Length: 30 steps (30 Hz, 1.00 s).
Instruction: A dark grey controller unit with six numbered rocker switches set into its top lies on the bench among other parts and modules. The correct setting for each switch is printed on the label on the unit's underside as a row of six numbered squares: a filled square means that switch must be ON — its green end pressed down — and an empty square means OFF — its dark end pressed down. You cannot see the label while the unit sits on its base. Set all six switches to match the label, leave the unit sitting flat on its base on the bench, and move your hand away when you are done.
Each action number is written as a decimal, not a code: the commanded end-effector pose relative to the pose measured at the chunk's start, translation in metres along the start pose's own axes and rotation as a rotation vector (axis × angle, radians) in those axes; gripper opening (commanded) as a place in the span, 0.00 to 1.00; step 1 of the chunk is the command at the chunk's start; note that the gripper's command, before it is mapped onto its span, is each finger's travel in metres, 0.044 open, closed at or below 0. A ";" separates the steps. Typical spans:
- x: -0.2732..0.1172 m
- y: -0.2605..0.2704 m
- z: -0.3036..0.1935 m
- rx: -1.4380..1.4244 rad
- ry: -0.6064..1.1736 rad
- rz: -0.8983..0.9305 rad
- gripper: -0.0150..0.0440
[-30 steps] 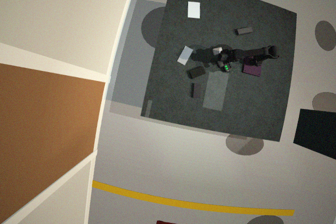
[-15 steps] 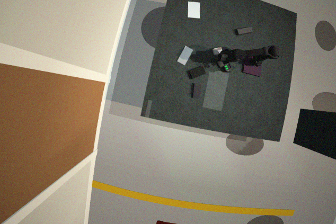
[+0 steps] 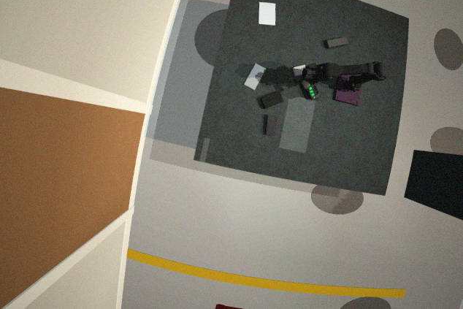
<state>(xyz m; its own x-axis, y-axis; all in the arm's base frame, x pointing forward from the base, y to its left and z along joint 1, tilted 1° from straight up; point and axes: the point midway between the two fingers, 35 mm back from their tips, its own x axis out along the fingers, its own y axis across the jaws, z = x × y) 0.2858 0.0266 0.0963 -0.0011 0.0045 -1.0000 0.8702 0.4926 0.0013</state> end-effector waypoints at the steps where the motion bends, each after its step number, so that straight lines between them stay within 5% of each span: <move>1: -0.001 0.000 0.026 0.007 -0.004 0.001 0.25; 30: 0.037 0.000 0.028 0.007 -0.004 0.001 0.25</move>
<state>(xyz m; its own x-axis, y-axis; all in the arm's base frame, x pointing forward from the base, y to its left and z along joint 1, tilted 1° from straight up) 0.3010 0.0035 0.0667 0.0123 0.0059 -0.9999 0.8757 0.4826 0.0136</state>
